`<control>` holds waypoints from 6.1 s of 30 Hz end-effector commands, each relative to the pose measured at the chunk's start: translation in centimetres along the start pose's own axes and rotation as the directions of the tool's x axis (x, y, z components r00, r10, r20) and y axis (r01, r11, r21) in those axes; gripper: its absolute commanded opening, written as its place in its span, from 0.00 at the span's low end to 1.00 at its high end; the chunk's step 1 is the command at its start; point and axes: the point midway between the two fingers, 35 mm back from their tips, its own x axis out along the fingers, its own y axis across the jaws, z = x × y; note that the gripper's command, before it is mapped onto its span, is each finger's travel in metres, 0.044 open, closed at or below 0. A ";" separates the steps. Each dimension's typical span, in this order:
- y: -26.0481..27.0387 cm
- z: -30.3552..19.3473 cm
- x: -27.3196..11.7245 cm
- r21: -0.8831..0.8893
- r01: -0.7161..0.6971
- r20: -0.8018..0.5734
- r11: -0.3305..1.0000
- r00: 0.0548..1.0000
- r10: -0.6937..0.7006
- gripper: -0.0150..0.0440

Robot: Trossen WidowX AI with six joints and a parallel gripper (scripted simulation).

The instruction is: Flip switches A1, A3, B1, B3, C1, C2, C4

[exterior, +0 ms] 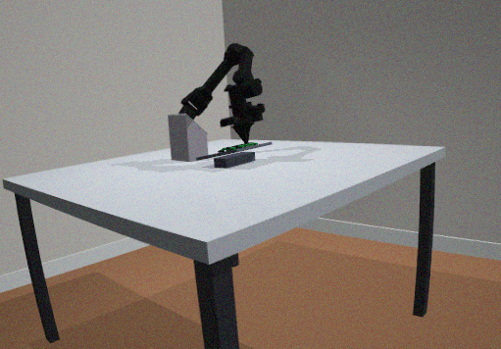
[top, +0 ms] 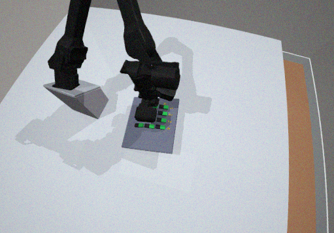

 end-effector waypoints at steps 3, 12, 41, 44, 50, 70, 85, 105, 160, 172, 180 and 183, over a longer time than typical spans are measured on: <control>-0.1 -0.1 0.1 0.005 0.005 -0.002 1.000 1.000 -0.005 0.25; -0.1 -0.1 0.3 0.005 0.005 -0.002 1.000 1.000 -0.005 0.25; -0.6 -0.3 -6.1 0.010 0.011 0.023 1.000 1.000 -0.011 0.25; -3.0 -0.3 -6.1 0.018 0.018 0.022 1.000 1.000 -0.018 0.25; -5.4 -0.4 -6.1 0.004 0.010 0.023 1.000 1.000 -0.010 0.25; -5.4 -0.2 -1.4 0.004 0.008 -0.002 1.000 1.000 -0.008 0.25; -5.4 -0.1 -0.2 0.004 0.008 -0.002 1.000 1.000 -0.008 0.25; -5.4 -0.1 -0.2 0.004 0.008 -0.002 1.000 1.000 -0.008 0.25; -5.4 -0.4 -6.1 0.004 0.010 0.023 1.000 1.000 -0.010 0.25; -0.2 -6.1 -5.9 0.007 0.008 0.020 1.000 1.000 -0.008 0.25; -0.2 -6.2 -3.6 0.007 0.010 0.037 1.000 0.999 -0.010 0.25; -0.1 -6.2 -2.4 0.008 0.006 0.047 1.000 0.999 -0.007 0.25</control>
